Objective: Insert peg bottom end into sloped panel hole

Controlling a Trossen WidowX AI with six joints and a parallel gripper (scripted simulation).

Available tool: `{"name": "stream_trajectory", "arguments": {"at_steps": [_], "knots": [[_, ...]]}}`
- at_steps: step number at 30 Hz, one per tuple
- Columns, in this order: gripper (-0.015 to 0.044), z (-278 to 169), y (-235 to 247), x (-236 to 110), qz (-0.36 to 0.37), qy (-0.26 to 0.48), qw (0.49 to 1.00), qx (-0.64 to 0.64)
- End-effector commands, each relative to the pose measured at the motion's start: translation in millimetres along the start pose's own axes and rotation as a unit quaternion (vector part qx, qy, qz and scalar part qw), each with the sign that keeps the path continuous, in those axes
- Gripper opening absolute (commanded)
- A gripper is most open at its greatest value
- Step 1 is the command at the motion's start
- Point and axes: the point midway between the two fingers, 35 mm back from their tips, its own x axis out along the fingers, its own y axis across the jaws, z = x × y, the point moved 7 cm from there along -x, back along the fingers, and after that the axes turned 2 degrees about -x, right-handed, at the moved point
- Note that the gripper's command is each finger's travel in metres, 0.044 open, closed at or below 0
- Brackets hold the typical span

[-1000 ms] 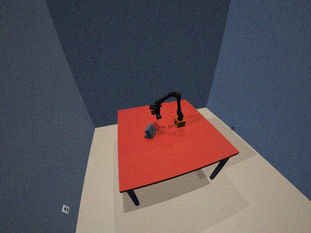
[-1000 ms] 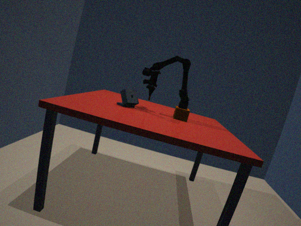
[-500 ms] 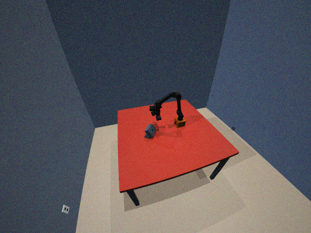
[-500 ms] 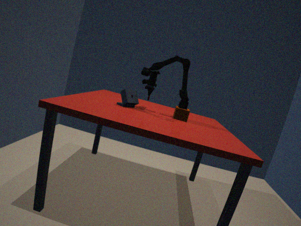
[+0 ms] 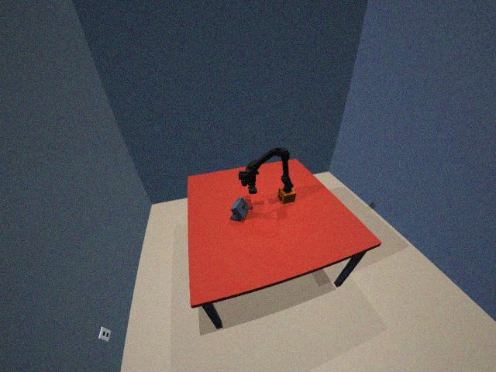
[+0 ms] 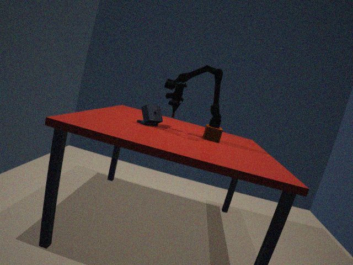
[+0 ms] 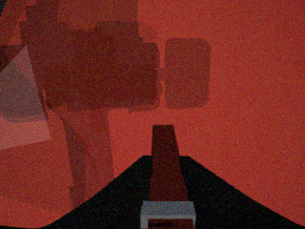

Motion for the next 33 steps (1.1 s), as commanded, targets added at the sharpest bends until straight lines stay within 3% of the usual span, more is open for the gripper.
{"name": "stream_trajectory", "arguments": {"at_steps": [1, 33], "knots": [[0.0, 0, 5, 1, -0.009, -0.001, 1.0, 0.005], [0.0, 1, 44, -5, -0.061, -0.041, 0.996, 0.044]]}}
